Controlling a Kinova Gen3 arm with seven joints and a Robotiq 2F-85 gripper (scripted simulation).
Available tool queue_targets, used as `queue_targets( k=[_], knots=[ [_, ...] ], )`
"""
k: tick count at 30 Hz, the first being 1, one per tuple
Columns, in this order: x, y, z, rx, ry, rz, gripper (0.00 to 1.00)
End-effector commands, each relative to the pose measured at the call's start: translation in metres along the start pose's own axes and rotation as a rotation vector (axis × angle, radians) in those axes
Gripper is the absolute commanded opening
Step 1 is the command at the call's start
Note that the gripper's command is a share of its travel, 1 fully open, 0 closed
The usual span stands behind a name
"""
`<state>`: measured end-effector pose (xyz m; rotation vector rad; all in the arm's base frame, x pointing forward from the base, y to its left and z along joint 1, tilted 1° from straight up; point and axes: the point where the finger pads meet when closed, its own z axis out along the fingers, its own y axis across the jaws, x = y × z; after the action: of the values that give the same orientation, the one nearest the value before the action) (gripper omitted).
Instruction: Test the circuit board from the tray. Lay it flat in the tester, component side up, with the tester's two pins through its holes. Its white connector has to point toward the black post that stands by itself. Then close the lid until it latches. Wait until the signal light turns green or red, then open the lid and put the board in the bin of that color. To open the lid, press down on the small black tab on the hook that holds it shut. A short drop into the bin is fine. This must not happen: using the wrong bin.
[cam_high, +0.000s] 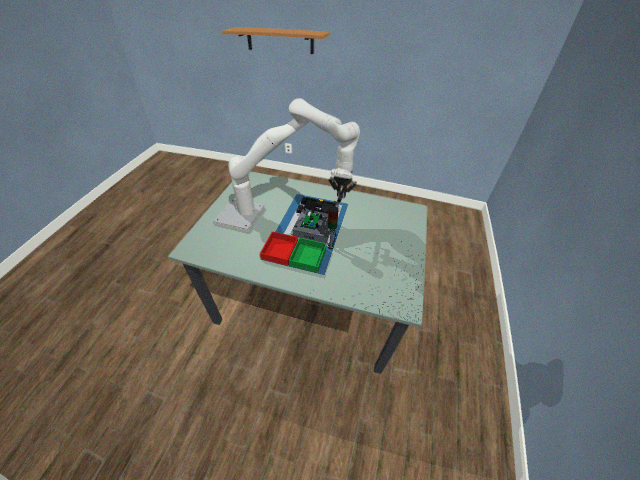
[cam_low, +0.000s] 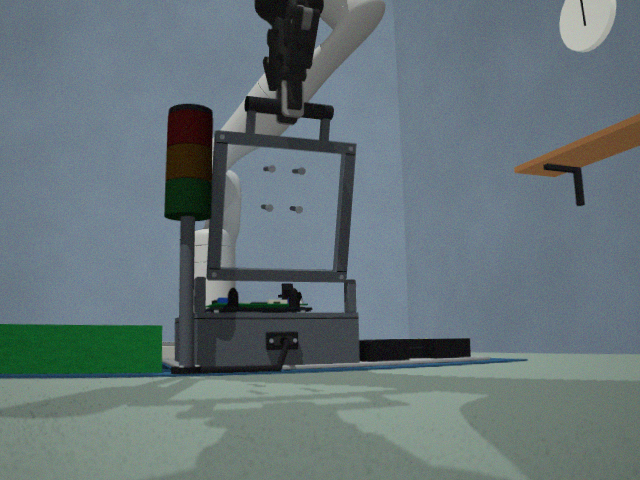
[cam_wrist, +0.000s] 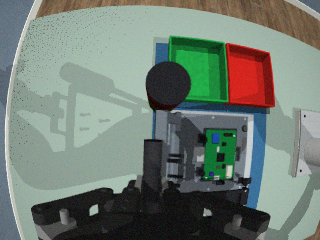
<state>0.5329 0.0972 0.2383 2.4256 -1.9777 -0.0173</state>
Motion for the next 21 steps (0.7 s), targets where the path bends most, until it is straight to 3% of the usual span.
queue_targets(
  k=[1,21],
  knots=[
    [0.0001,0.0,-0.0007,0.001,0.0,0.0,0.0],
    [0.0001,0.006,-0.0021,0.001,0.0,0.0,0.0]
  ],
)
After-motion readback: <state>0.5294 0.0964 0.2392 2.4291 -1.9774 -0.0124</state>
